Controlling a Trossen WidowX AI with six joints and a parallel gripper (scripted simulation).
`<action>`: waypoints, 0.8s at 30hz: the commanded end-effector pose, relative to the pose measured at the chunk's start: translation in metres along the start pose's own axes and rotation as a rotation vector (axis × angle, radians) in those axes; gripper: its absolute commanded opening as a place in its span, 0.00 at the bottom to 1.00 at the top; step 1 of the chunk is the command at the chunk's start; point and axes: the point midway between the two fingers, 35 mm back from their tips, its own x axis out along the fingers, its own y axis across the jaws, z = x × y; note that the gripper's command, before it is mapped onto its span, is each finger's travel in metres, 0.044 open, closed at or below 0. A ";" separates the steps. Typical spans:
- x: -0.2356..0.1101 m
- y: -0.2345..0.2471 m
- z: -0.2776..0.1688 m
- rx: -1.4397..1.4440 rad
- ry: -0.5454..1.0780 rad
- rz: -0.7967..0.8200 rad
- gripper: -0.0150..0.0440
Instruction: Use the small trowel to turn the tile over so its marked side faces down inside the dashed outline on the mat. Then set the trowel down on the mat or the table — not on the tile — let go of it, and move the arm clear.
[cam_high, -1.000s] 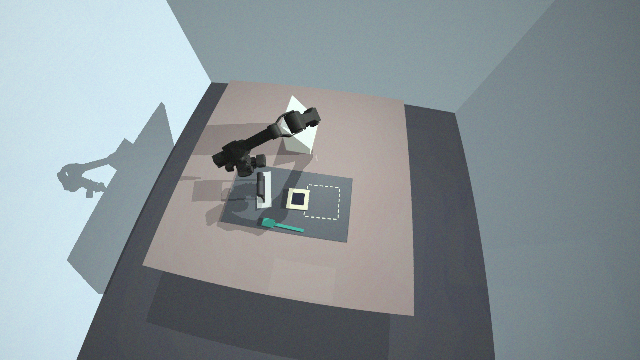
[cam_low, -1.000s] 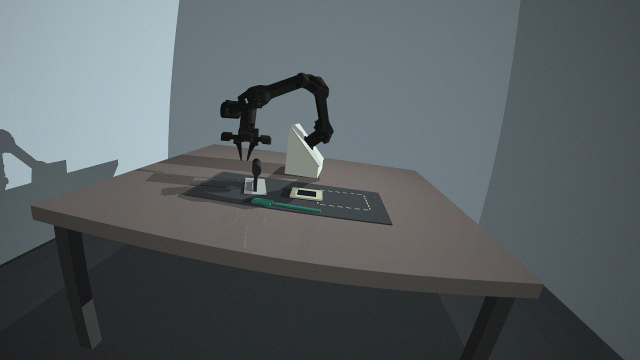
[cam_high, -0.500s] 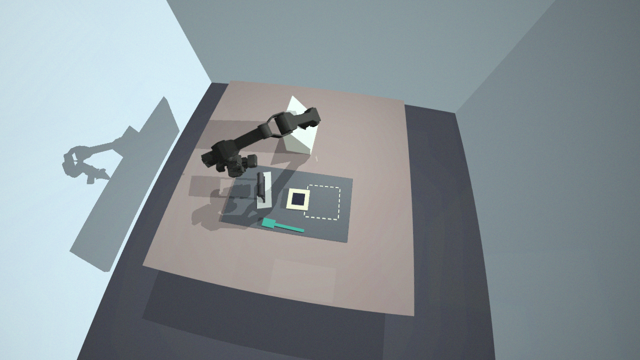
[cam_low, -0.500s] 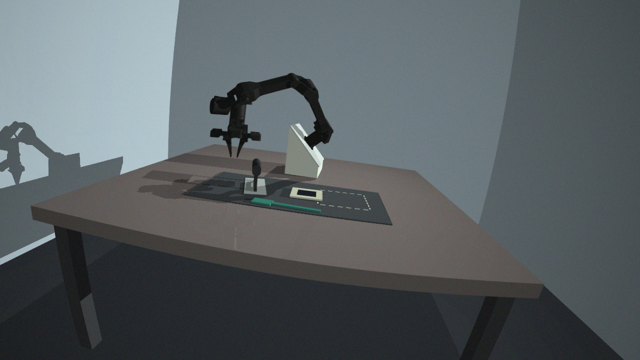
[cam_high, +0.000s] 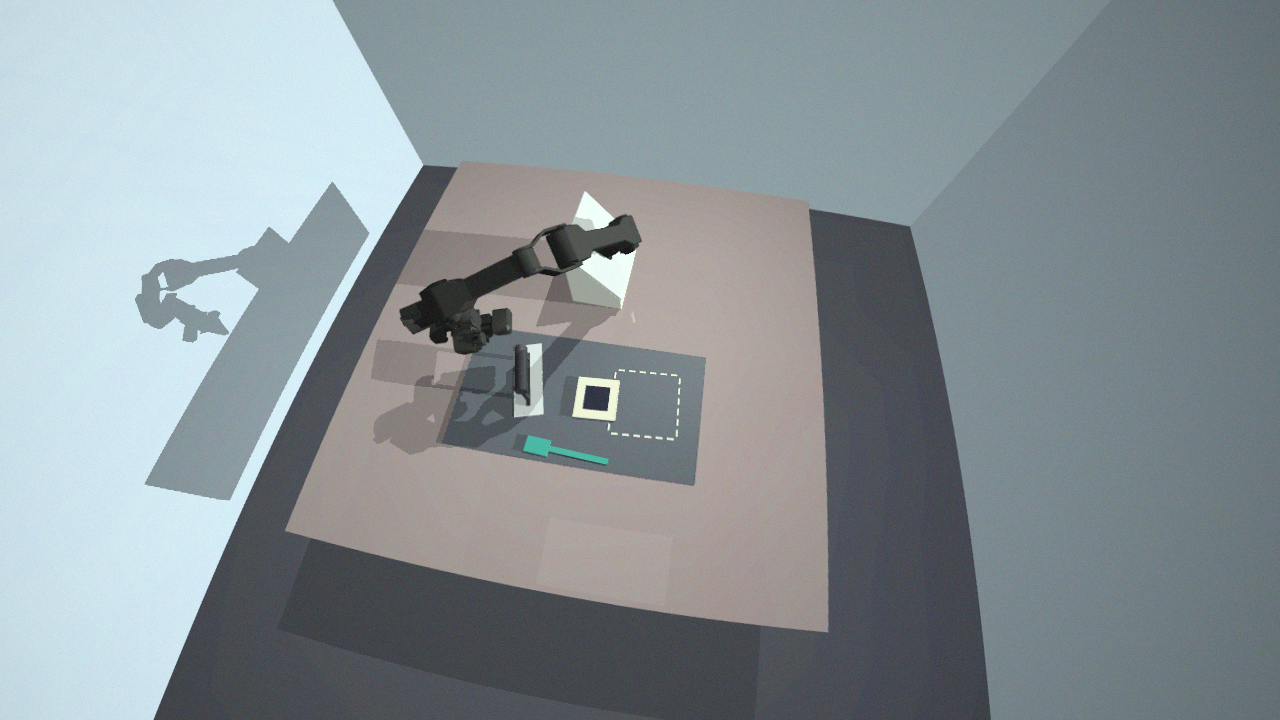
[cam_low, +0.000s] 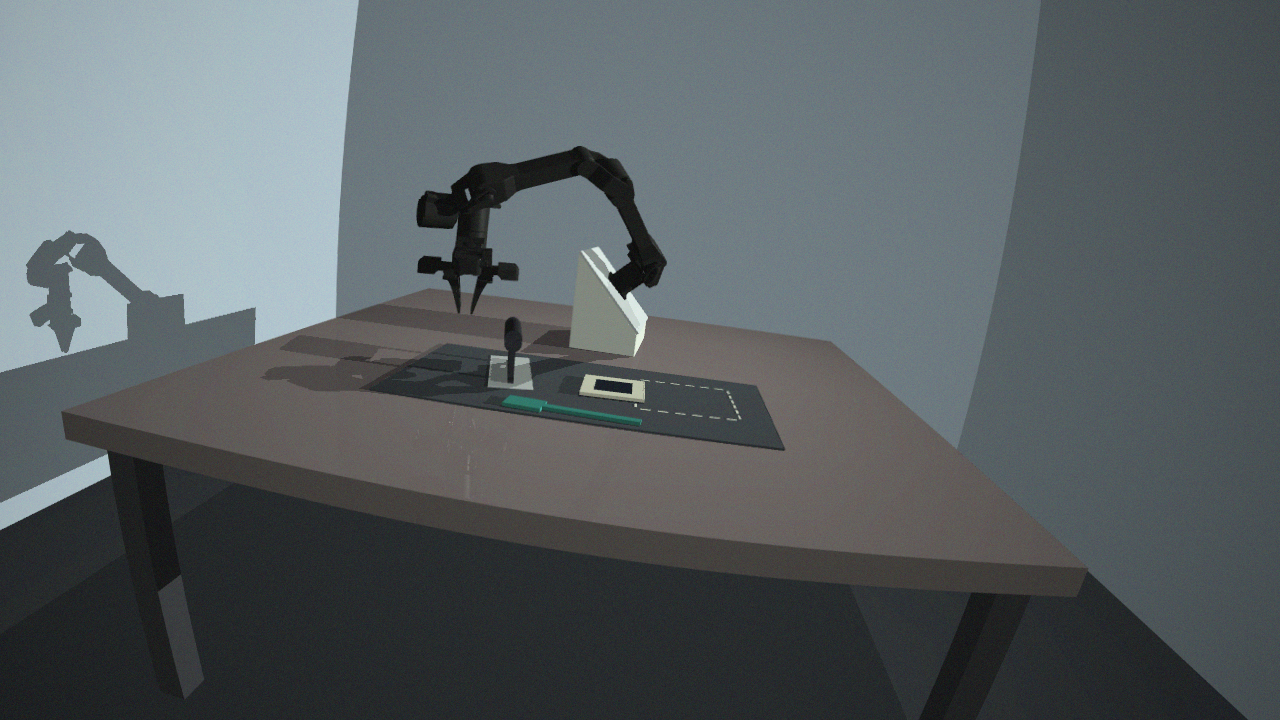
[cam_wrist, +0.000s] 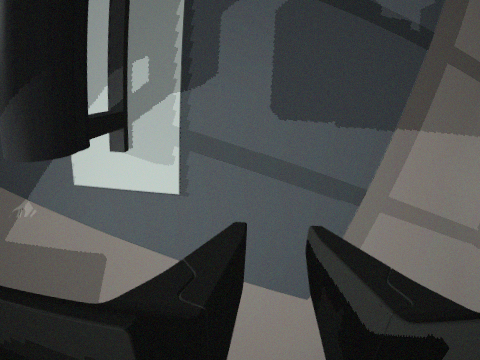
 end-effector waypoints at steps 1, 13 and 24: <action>0.000 0.000 0.000 0.000 0.000 0.000 0.42; 0.000 0.000 0.000 0.000 0.000 0.000 0.42; 0.000 0.000 0.000 0.000 0.000 0.000 0.25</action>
